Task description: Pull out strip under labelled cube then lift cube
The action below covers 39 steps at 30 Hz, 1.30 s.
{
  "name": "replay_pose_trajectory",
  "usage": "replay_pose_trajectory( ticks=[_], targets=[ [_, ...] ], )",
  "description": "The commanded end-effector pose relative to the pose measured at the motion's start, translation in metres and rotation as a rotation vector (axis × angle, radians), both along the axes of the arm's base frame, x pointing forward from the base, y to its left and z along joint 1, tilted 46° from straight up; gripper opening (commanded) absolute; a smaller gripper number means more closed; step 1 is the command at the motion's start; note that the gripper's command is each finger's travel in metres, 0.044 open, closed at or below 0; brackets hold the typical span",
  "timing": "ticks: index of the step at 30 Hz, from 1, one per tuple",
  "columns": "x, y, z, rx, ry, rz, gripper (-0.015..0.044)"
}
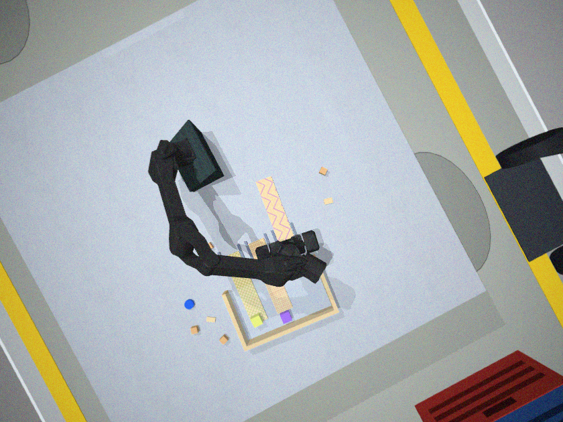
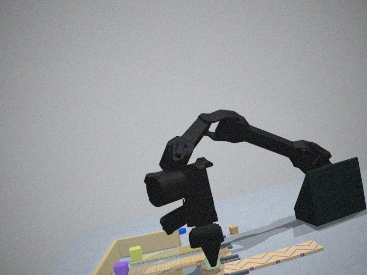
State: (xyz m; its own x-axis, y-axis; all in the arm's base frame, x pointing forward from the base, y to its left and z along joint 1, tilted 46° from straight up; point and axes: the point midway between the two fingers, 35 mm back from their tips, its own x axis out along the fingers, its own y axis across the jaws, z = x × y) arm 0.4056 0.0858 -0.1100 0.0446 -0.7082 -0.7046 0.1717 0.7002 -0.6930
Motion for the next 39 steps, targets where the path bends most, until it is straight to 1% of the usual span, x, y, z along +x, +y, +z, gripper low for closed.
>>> replay_pose_trajectory(
  ticks=[1,12,16,39],
  targets=[
    [-0.011,0.008,0.010,0.008,-0.005,0.005,0.0000],
    [-0.045,0.014,0.031,0.004,-0.002,0.010,0.0000],
    [-0.050,0.013,0.032,0.004,-0.002,0.010,0.0000],
    [-0.119,-0.006,0.045,0.003,0.003,0.010,0.0000]
  ],
)
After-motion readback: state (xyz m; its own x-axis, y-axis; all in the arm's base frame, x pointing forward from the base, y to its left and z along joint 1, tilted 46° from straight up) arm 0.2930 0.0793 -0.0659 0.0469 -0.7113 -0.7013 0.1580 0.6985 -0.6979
